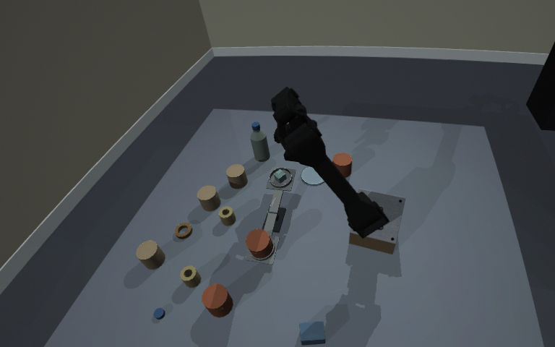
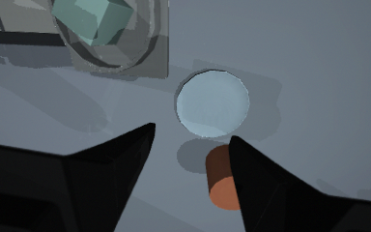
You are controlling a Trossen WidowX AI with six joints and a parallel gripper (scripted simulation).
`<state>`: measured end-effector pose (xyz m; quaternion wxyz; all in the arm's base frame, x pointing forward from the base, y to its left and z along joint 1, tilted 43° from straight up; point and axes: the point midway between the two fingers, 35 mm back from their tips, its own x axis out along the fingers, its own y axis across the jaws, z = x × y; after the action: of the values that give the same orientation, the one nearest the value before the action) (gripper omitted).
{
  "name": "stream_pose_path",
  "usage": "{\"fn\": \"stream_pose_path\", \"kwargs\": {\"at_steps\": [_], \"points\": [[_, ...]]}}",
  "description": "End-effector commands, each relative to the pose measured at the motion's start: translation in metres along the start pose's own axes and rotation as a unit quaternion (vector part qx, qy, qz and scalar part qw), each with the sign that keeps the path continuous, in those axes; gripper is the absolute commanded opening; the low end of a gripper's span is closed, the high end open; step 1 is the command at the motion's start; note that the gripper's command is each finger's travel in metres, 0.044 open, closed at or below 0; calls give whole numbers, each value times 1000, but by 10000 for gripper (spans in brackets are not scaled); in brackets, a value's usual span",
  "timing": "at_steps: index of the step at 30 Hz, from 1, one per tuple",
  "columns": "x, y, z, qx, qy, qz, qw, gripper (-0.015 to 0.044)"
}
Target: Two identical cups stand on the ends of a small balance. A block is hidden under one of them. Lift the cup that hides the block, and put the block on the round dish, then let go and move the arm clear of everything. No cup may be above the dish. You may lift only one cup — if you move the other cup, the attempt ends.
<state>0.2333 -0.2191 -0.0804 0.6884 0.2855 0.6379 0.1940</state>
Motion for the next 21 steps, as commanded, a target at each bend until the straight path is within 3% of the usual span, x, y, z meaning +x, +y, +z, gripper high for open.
{"fn": "stream_pose_path", "kwargs": {"at_steps": [1,21], "points": [[-6,11,12,-74,-6,-1,997,260],[-16,60,55,-403,-21,8,915,260]]}}
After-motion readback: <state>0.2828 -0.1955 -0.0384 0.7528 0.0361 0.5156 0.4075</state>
